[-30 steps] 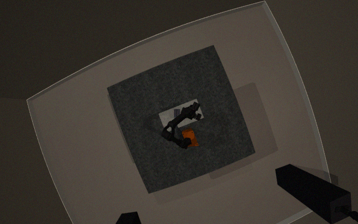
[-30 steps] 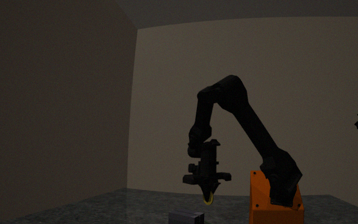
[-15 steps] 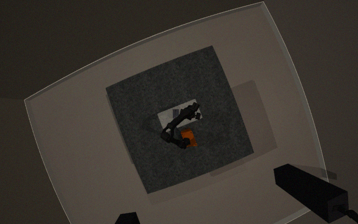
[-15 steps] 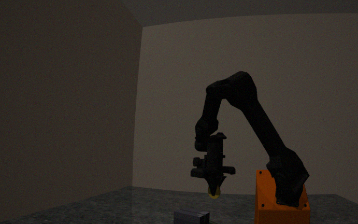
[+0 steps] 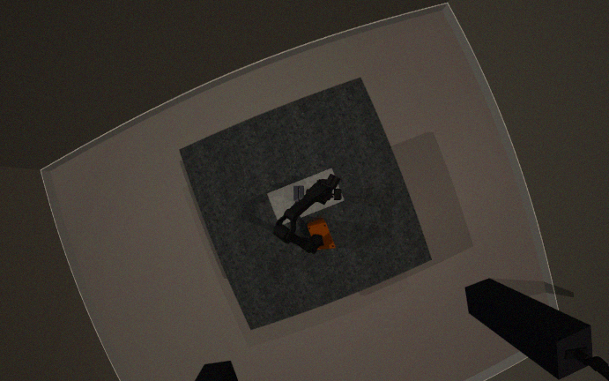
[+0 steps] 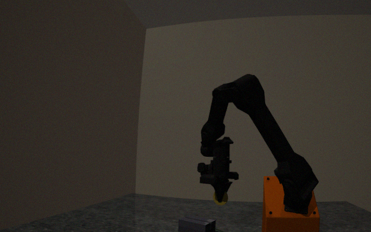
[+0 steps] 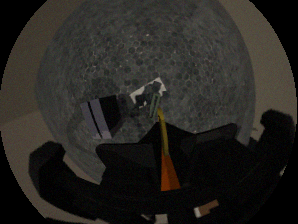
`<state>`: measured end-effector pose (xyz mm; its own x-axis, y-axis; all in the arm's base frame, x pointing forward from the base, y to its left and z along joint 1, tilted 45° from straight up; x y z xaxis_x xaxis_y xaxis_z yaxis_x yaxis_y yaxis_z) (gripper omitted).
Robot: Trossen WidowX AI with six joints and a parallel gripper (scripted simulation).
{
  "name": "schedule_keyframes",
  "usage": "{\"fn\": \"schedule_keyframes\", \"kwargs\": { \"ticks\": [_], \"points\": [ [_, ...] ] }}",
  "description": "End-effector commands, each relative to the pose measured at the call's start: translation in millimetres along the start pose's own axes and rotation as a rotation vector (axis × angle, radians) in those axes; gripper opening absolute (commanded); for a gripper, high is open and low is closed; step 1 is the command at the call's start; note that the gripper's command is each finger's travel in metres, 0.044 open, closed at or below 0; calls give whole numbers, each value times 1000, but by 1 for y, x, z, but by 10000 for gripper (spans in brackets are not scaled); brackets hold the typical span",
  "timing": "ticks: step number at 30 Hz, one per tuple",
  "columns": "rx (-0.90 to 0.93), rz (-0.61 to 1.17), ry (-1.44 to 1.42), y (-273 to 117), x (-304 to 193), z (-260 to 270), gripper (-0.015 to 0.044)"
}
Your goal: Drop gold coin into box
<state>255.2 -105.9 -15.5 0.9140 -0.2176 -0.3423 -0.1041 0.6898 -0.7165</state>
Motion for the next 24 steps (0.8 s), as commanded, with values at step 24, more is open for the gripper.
{"fn": "schedule_keyframes", "kwargs": {
  "ticks": [24],
  "points": [
    [-10, -5, -13, -3, 0, 62, 0]
  ]
}}
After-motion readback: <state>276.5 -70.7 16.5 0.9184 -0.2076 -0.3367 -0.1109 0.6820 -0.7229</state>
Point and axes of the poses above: the point midway between the two fingers, 35 mm back from their tips, its own y axis out along the fingers, its own z axis across the jaws, x = y × z, the point moved 8 cm from there along -y, back along the fingers, and after that the axes turned 10 degrees about y, right-handed, at the moved point
